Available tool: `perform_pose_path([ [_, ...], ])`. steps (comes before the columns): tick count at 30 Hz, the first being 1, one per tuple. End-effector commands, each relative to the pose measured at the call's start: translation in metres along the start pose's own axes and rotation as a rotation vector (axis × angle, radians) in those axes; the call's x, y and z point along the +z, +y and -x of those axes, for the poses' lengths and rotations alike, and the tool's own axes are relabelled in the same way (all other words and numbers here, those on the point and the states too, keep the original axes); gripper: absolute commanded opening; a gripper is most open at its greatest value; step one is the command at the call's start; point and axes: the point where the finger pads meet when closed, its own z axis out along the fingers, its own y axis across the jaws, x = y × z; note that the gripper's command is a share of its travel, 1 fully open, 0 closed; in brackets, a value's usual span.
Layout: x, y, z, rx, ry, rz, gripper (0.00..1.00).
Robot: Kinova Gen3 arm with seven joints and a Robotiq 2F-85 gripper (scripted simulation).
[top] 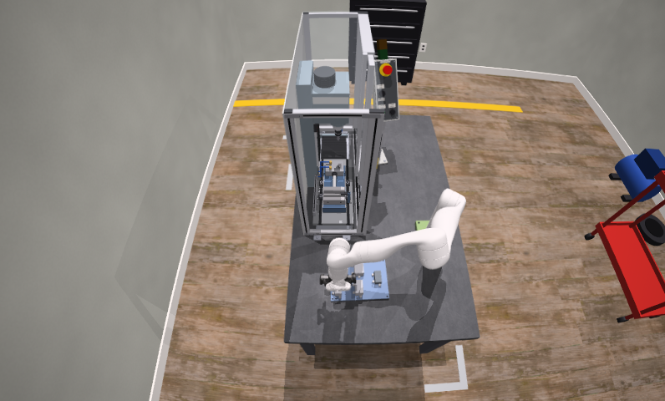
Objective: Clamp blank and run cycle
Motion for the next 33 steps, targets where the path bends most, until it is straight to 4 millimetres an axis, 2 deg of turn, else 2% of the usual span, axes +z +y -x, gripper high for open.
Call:
perform_pose_path([
  [1,-0.001,0.001,0.0,0.0,0.001,0.002,1.0],
  [6,-0.001,0.001,0.0,0.0,0.001,0.002,1.0],
  [11,0.009,0.001,0.0,0.0,0.001,0.002,1.0],
  [33,0.014,0.001,0.0,0.0,0.001,0.002,1.0],
])
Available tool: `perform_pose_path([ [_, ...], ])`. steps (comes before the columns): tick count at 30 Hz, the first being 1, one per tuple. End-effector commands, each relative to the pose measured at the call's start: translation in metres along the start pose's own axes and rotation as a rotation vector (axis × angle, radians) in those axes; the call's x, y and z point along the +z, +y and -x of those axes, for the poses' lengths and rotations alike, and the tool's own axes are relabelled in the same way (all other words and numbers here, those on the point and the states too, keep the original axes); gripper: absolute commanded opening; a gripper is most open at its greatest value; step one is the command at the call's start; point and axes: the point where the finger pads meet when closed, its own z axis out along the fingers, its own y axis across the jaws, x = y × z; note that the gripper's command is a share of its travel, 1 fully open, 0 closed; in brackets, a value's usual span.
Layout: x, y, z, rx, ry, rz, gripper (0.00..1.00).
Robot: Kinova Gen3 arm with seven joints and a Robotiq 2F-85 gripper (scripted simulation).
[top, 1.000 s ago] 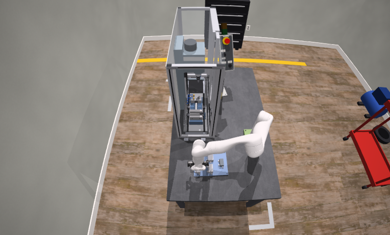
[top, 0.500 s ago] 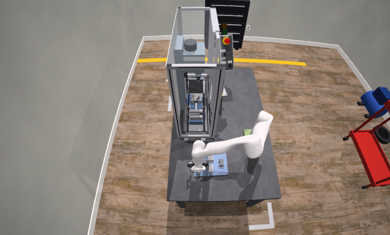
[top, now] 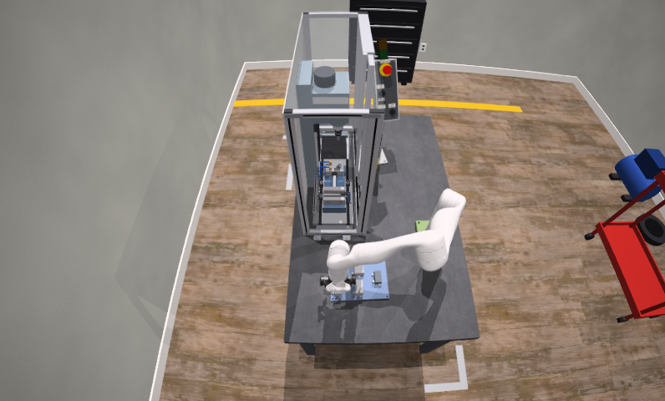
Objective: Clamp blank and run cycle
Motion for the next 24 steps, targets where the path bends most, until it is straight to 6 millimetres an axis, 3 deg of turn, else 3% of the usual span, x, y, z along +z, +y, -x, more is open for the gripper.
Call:
perform_pose_path([
  [1,-0.0009,0.0005,-0.0002,0.0,0.001,0.002,1.0],
  [24,0.0041,0.0005,-0.0003,0.0,0.001,0.002,1.0],
])
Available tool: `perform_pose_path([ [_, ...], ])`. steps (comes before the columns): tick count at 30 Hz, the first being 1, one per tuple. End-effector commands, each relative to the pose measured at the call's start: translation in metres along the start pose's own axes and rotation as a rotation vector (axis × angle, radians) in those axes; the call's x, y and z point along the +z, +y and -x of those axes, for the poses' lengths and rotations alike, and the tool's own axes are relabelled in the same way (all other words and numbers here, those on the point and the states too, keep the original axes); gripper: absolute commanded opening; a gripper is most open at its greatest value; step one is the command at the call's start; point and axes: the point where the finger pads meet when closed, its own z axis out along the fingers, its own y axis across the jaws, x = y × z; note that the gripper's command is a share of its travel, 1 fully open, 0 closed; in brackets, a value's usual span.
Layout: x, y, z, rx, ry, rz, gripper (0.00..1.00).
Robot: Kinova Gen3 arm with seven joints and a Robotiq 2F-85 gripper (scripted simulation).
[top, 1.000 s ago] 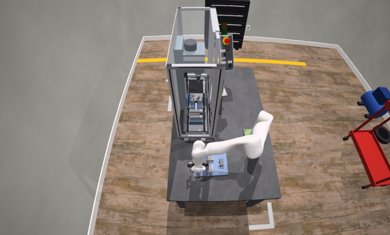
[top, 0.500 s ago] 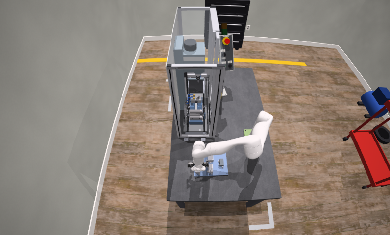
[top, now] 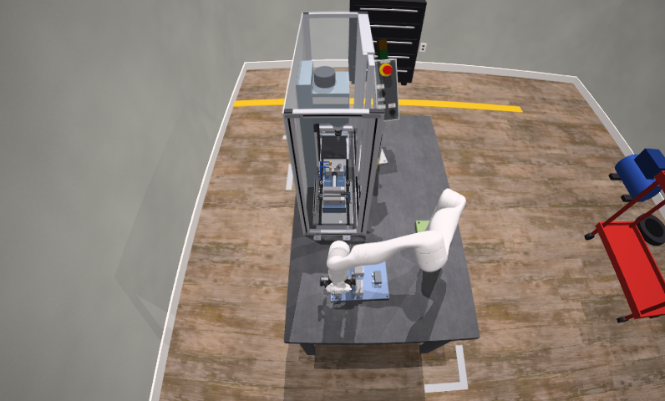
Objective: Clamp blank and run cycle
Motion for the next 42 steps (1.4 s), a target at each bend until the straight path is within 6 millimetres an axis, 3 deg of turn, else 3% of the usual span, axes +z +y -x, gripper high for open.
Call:
perform_pose_path([
  [1,0.0,0.0005,-0.0003,0.0,0.001,0.002,1.0],
  [17,0.004,0.0005,-0.0003,0.0,0.001,0.002,1.0],
  [18,0.004,0.0005,-0.0003,0.0,0.001,0.002,0.1],
  [42,0.0022,0.0005,-0.0002,0.0,0.001,0.002,0.1],
])
